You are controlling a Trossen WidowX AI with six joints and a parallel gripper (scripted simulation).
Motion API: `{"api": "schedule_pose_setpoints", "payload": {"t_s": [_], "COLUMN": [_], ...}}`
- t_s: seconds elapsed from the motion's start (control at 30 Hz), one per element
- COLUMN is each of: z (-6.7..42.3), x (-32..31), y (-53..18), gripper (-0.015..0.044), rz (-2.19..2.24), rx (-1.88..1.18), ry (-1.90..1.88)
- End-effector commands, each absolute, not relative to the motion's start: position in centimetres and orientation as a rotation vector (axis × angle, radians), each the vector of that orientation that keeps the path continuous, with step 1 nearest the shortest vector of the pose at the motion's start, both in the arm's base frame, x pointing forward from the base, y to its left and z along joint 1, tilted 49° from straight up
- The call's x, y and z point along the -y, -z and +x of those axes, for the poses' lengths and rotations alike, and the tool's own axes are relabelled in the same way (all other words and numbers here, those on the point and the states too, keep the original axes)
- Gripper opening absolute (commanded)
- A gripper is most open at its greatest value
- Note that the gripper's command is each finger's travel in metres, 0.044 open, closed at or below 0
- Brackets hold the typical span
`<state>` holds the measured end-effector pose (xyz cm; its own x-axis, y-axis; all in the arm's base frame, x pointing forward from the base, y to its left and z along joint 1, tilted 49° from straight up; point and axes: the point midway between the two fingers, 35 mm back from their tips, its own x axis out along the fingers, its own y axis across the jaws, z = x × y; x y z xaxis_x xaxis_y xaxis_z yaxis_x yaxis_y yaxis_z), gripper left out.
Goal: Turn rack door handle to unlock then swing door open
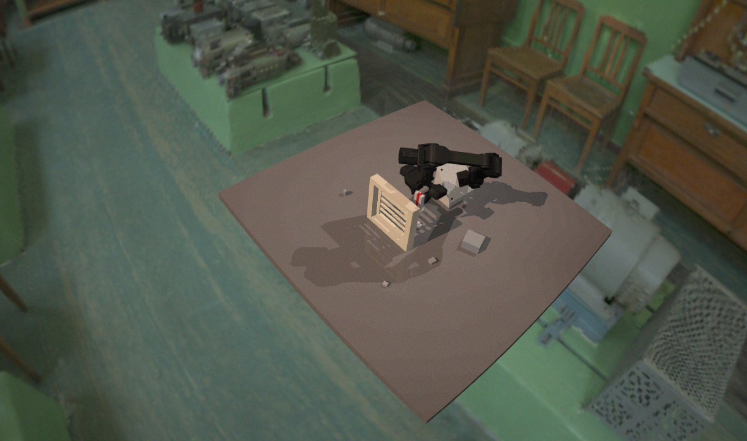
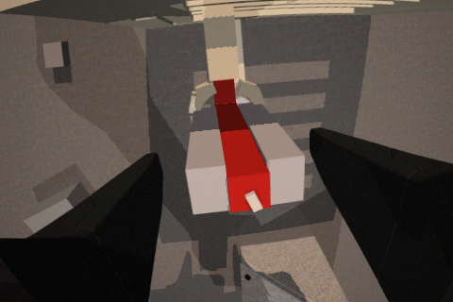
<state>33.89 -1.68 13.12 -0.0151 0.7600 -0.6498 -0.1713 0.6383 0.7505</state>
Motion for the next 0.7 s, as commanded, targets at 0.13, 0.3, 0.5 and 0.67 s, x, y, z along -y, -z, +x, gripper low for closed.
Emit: {"api": "schedule_pose_setpoints", "payload": {"t_s": [0.13, 0.3, 0.5, 0.67], "z": [33.8, 33.7, 33.7, 33.7], "x": [0.7, 0.1, 0.0, 0.0], "y": [-12.1, -11.7, -11.6, -11.6], "gripper": [0.0292, 0.0292, 0.0187, 0.0095], "rz": [0.541, 0.54, 0.54, 0.54], "rx": [-1.462, -1.493, -1.498, -1.498], "ry": [-0.799, -0.802, -0.802, -0.802]}}
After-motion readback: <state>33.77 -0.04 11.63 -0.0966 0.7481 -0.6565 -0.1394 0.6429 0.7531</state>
